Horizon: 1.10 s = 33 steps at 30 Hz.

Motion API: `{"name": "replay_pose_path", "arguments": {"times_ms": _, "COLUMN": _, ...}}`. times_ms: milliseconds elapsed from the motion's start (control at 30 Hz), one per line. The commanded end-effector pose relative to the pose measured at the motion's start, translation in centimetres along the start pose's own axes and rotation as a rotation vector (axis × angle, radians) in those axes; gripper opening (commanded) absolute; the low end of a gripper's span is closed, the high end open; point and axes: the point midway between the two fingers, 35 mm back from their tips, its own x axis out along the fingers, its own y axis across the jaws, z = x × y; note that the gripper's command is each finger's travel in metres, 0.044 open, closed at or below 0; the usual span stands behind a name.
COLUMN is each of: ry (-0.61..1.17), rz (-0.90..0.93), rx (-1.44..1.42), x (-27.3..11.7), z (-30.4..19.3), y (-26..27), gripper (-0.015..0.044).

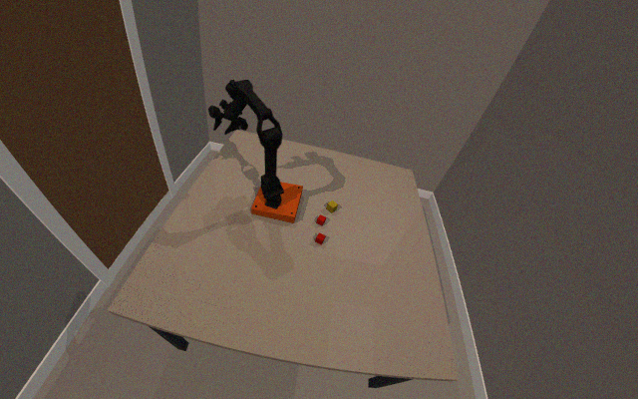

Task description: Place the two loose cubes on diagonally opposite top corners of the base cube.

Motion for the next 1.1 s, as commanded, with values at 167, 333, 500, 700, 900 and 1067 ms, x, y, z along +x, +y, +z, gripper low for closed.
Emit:
{"name": "replay_pose_path", "arguments": {"times_ms": 167, "ry": -0.093, "rz": -0.086, "rx": 0.036, "x": -1.9, "z": 2.3, "y": -5.8, "gripper": 0.0265}}
{"name": "replay_pose_path", "arguments": {"times_ms": 333, "ry": -0.142, "rz": -0.138, "rx": 0.060, "x": -3.4, "z": 3.1, "y": -9.4, "gripper": 0.0265}}
{"name": "replay_pose_path", "arguments": {"times_ms": 500, "ry": -0.184, "rz": -0.192, "rx": 0.085, "x": -5.0, "z": 3.5, "y": -12.9, "gripper": 0.0265}}
{"name": "replay_pose_path", "arguments": {"times_ms": 700, "ry": -0.227, "rz": -0.259, "rx": 0.119, "x": -7.0, "z": 3.2, "y": -17.2, "gripper": 0.0265}}
{"name": "replay_pose_path", "arguments": {"times_ms": 900, "ry": -0.259, "rz": -0.326, "rx": 0.155, "x": -9.0, "z": 2.3, "y": -21.3, "gripper": 0.0265}}
{"name": "replay_pose_path", "arguments": {"times_ms": 1067, "ry": -0.279, "rz": -0.381, "rx": 0.189, "x": -10.7, "z": 1.0, "y": -24.6, "gripper": 0.0265}}
